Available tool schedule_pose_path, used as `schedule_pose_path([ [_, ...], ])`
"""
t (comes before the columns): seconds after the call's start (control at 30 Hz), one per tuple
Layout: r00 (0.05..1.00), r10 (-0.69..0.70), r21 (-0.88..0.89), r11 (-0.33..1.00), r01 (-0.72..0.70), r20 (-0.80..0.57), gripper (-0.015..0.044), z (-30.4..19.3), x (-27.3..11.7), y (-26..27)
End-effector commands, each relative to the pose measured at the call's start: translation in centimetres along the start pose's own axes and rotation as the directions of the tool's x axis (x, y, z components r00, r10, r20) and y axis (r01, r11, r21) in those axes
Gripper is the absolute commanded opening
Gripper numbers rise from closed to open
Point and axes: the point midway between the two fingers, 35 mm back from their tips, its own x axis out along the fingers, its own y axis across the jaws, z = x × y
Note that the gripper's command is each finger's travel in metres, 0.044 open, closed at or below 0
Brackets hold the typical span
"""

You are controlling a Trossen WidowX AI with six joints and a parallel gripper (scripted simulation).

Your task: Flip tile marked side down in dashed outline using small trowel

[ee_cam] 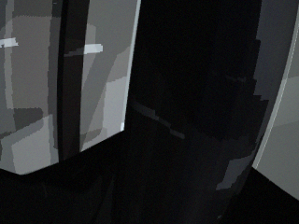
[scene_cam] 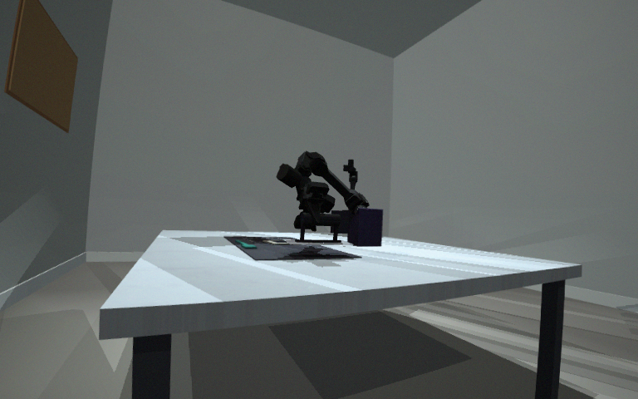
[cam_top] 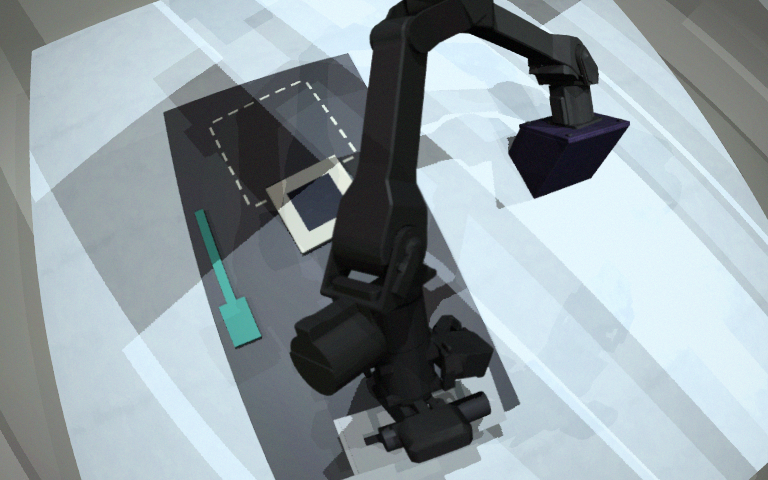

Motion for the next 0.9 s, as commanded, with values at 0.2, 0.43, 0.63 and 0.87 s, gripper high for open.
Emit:
schedule_pose_path([
  [0.2,0.99,0.023,0.122,0.993,-0.006,-0.136,0.0,-0.8,-1.5,1.1],
  [0.43,0.974,0.049,0.209,0.978,-0.001,-0.223,0.0,-0.9,-2.4,2.3],
  [0.63,0.953,0.073,0.284,0.959,0.015,-0.295,0.0,-0.9,-3.3,3.3],
  [0.87,0.921,0.102,0.369,0.928,0.048,-0.376,0.0,-0.7,-4.5,4.6],
])
